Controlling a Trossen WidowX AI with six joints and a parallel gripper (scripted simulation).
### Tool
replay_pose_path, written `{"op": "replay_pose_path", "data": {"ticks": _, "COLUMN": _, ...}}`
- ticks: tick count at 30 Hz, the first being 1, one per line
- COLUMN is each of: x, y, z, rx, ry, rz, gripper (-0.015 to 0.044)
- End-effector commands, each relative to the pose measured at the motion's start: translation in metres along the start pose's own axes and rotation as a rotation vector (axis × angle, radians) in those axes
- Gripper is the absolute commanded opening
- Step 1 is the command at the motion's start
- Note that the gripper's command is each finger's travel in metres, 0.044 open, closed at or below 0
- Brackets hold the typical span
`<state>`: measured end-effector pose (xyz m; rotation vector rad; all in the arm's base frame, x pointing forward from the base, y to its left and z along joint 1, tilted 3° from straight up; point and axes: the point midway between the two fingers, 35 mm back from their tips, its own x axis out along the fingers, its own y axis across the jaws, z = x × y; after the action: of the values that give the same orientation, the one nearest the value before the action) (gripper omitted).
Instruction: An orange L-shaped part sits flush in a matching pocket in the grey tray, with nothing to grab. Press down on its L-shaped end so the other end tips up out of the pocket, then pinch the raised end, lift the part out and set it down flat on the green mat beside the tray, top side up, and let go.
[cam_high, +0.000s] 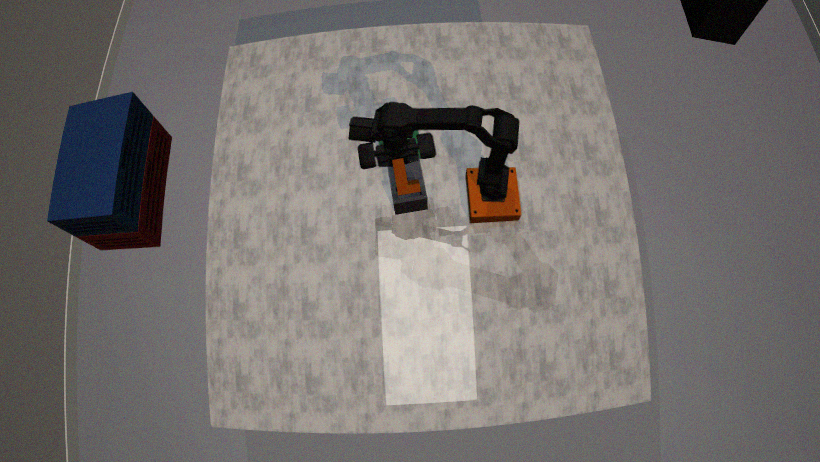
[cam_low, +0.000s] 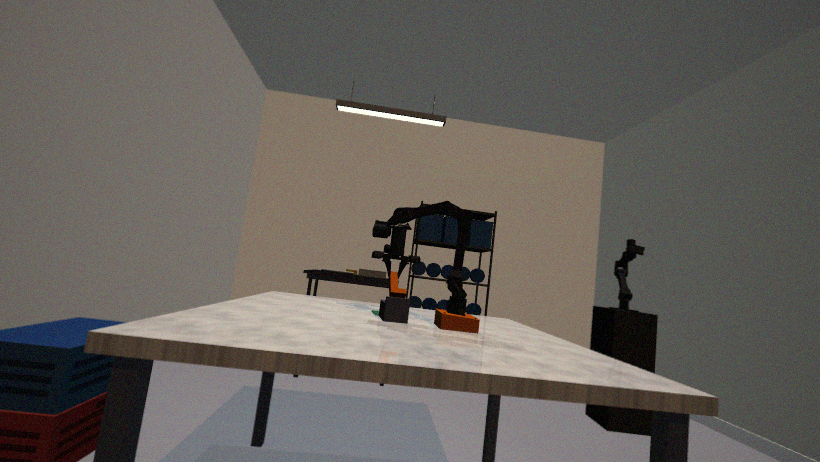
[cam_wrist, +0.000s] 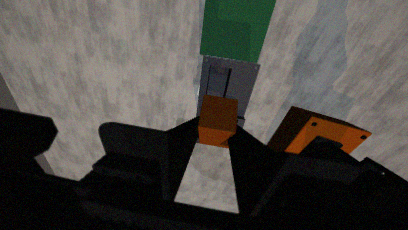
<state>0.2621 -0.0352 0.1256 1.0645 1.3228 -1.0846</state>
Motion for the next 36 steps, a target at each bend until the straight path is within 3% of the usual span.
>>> {"op": "replay_pose_path", "data": {"ticks": 1, "x": -0.004, "y": 0.000, "z": 0.000, "rx": 0.003, "ry": 0.002, "rz": 0.004, "gripper": 0.0000}}
{"op": "replay_pose_path", "data": {"ticks": 36, "x": -0.002, "y": -0.014, "z": 0.151, "rx": 0.003, "ry": -0.013, "rz": 0.003, "gripper": 0.0000}}
